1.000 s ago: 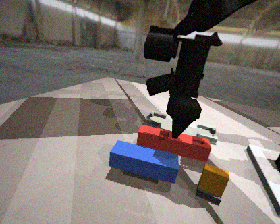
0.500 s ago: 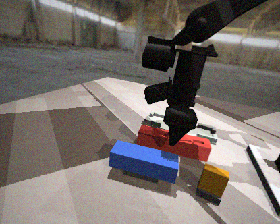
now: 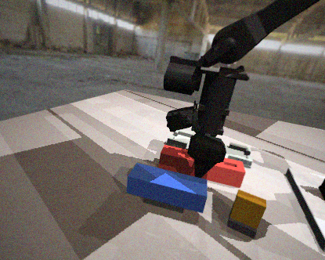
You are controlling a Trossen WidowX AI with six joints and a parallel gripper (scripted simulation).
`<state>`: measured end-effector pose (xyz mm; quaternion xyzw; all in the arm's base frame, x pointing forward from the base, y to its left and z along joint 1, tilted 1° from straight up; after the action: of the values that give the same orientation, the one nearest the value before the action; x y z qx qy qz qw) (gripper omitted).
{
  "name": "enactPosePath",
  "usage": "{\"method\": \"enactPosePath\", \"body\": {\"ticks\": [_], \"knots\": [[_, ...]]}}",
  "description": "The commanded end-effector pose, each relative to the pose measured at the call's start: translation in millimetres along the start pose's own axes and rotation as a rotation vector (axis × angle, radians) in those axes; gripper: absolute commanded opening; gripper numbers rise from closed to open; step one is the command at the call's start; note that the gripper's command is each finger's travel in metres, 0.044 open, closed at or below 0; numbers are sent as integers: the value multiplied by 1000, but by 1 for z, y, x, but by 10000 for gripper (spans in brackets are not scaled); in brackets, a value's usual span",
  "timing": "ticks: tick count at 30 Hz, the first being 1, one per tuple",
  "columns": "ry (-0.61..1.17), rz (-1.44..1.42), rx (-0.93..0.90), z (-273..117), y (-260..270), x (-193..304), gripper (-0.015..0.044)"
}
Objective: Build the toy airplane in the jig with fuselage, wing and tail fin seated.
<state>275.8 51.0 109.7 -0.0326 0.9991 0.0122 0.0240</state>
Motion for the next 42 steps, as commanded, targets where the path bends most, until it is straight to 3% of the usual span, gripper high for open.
{"method": "enactPosePath", "body": {"ticks": [1, 11, 18, 23, 42], "knots": [[13, 5, 6, 7, -1, 2, 440], [13, 5, 6, 7, -1, 2, 178], [13, 5, 6, 7, -1, 2, 131], [12, 5, 6, 0, 0, 0, 0], [3, 15, 6, -59, 1, -8, 0]]}}
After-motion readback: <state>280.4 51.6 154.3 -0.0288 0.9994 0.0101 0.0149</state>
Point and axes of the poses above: the point midway between the two fingers, 35 mm back from their tips, its own z axis out along the fingers, its own y axis across the jaws, x = y × z, the point moved 7 cm from there along -z, back along the fingers, and after that the axes turned 10 degrees about z, right-handed, at the moved point
